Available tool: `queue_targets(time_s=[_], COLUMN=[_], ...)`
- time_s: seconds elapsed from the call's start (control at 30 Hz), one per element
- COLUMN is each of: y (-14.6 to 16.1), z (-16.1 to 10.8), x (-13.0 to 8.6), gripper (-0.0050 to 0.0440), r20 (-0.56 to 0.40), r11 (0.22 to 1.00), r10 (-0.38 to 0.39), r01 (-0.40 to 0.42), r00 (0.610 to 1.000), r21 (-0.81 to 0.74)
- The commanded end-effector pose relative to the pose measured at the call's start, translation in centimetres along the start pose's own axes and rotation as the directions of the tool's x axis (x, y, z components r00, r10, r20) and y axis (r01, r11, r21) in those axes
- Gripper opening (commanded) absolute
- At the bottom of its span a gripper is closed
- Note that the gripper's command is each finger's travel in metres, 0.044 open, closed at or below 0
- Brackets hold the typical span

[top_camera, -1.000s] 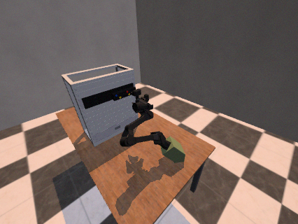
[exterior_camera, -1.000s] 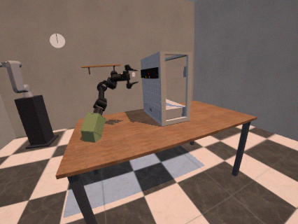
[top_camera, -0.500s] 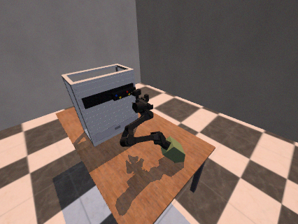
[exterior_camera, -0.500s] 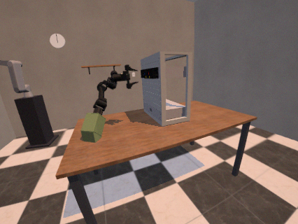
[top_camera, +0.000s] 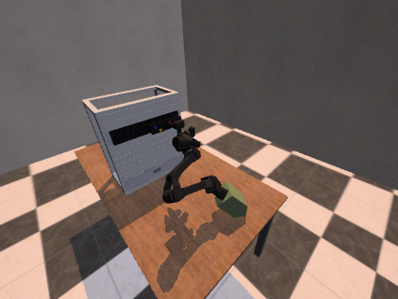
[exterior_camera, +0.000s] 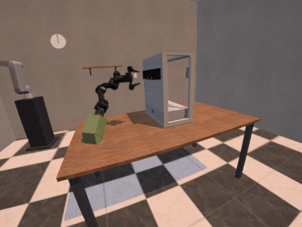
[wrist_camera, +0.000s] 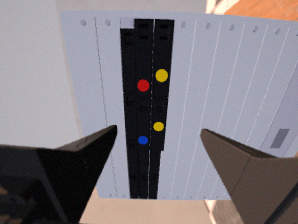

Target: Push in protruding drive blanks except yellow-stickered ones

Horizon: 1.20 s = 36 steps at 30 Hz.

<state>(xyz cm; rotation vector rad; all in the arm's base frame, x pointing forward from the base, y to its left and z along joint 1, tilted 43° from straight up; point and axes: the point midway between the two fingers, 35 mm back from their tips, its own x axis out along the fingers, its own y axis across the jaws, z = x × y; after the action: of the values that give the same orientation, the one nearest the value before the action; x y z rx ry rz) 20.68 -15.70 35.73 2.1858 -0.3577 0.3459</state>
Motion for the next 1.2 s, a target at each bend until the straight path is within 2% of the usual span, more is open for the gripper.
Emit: queue_targets(time_s=[0.0, 0.4, 1.17], y=[0.3, -0.1, -0.2], z=[-1.7, -5.9, -6.6], x=[0.8, 2.8, 3.2], gripper=[0.0440, 0.0440, 0.0440], r20=[-0.003, -0.003, -0.003], r11=[1.000, 1.000, 1.000], r10=[0.006, 0.006, 0.006], r01=[-0.006, -0.006, -0.006], r00=[1.000, 1.000, 1.000], r21=[-0.017, -0.017, -0.017])
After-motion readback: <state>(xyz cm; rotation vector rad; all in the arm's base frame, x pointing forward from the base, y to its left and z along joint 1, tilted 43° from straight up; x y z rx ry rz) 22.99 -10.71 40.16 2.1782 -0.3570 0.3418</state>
